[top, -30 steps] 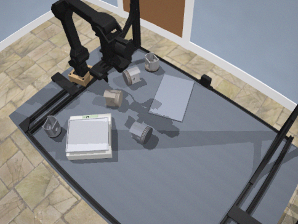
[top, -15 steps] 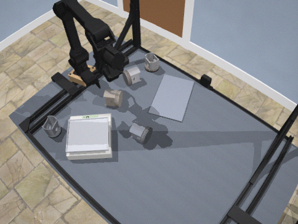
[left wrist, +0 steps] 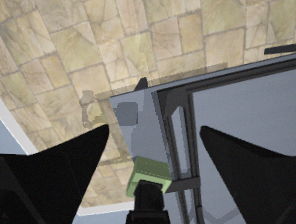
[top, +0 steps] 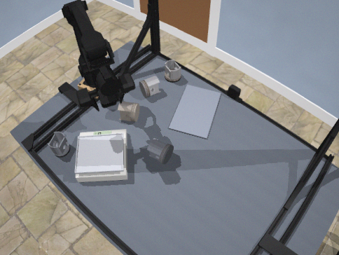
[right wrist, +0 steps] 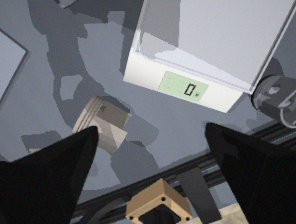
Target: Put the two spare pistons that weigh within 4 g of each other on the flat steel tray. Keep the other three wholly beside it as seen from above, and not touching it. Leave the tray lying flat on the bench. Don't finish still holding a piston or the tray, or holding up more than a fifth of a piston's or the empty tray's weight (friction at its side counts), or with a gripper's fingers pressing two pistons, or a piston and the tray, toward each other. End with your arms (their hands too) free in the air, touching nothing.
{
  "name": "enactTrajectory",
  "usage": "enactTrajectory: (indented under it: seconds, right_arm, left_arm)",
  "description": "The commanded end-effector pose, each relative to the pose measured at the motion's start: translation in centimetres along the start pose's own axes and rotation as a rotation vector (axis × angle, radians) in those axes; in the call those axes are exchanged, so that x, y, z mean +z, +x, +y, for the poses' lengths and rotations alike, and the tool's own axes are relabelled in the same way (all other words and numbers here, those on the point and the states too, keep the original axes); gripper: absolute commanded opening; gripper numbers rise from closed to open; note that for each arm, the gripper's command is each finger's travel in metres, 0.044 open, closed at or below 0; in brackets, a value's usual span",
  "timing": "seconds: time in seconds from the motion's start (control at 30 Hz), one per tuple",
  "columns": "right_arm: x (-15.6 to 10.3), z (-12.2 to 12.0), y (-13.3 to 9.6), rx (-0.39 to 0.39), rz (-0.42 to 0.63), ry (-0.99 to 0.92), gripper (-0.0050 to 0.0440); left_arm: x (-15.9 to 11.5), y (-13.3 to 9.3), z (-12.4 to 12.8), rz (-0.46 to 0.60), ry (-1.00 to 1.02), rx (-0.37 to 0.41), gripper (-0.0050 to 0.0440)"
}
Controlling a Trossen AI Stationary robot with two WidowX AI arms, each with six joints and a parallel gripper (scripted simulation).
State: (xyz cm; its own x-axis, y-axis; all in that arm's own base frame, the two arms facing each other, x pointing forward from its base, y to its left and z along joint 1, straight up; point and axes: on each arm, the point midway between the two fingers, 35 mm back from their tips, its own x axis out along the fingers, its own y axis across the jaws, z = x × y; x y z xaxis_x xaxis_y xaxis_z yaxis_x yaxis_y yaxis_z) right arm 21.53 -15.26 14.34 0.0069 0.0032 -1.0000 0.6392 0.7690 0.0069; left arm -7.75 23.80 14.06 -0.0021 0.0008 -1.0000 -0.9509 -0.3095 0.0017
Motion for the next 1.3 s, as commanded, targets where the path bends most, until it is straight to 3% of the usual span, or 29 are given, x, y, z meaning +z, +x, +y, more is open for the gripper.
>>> enactTrajectory:
  seconds: [0.0,0.3,0.5,1.27]
  right_arm:
    - [0.7,-1.3,0.1,-0.001,0.003,0.030,0.0378]
    - [1.7,-5.2,0.2,-0.002,0.005,0.194,0.0378]
    - [2.1,-7.3,0.2,-0.003,0.004,0.194,0.0378]
    - [-2.1,1.2,0.3,-0.002,0.005,-0.312,0.0378]
  left_arm:
    - [0.0,0.0,0.0,0.001,0.001,-0.002,0.0440]
    - [0.0,0.0,0.0,0.001,0.001,-0.002,0.0440]
    - [0.0,0.0,0.0,0.001,0.001,-0.002,0.0440]
    - [0.0,0.0,0.0,0.001,0.001,-0.002,0.0440]
